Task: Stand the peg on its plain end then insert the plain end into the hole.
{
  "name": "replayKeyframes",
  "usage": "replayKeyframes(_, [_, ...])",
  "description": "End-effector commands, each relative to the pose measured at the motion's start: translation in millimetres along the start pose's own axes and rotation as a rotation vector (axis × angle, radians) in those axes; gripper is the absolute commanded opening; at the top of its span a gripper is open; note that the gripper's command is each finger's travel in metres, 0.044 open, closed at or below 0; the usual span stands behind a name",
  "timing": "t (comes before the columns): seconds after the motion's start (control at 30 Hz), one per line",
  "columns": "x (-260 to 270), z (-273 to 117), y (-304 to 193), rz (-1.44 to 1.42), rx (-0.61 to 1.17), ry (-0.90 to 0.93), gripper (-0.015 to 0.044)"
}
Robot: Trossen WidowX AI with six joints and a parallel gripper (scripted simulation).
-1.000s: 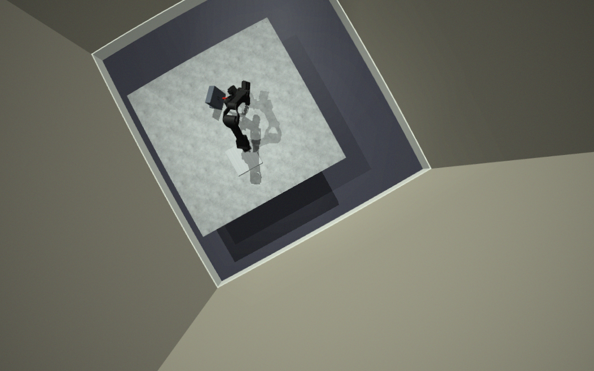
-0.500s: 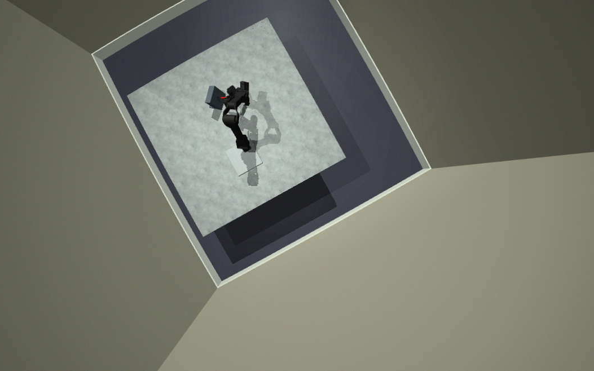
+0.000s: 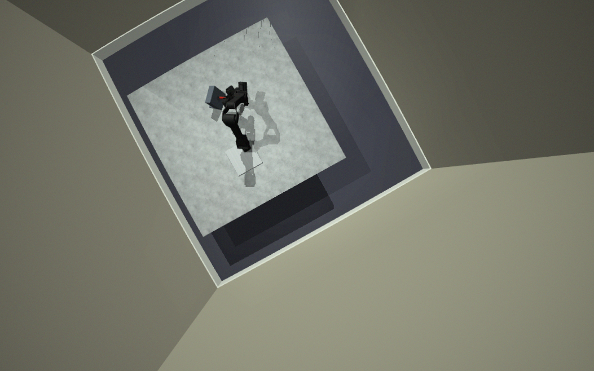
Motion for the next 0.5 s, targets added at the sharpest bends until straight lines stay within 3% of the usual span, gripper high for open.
replayKeyframes(0.0, [0.4, 5.1, -1.6, 0.006, 0.001, 0.002, 0.0000])
replayKeyframes(0.47, [0.3, 11.0, -0.3, -0.002, -0.002, 0.003, 0.0000])
Point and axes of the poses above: the point midway between the two fingers, 35 mm back from their tips, its own z axis out along the fingers, its own x axis across the jaws, y = z × x, the point moved 9 cm from there along -z, back along the fingers, and after that the axes turned 7 degrees about z, right-handed, at the moved point
